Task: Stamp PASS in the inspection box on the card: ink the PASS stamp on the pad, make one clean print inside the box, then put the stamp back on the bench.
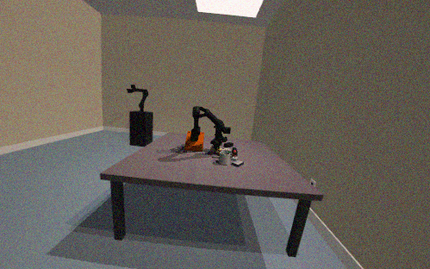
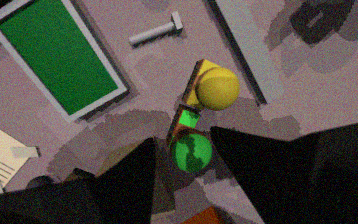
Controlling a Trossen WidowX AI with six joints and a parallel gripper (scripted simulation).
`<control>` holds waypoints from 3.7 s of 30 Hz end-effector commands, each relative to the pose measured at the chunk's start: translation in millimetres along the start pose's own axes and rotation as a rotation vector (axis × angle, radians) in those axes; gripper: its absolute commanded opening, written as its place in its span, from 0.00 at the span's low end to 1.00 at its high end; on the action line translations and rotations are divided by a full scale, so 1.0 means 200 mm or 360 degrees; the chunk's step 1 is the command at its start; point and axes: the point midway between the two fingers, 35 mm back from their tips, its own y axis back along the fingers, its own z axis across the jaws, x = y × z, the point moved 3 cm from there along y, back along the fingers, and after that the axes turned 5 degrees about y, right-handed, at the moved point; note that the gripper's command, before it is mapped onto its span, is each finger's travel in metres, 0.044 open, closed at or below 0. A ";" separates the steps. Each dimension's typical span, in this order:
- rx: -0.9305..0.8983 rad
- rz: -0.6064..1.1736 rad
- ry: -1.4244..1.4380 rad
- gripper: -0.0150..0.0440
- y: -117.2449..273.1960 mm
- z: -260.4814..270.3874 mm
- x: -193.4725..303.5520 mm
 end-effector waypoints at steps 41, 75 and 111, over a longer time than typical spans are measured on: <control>0.0007 0.0001 0.0000 0.25 -0.07 -0.01 0.01; -0.0004 -0.0002 0.0000 0.25 0.01 0.00 0.00; -0.0012 -0.0004 0.0001 0.25 0.10 0.00 0.00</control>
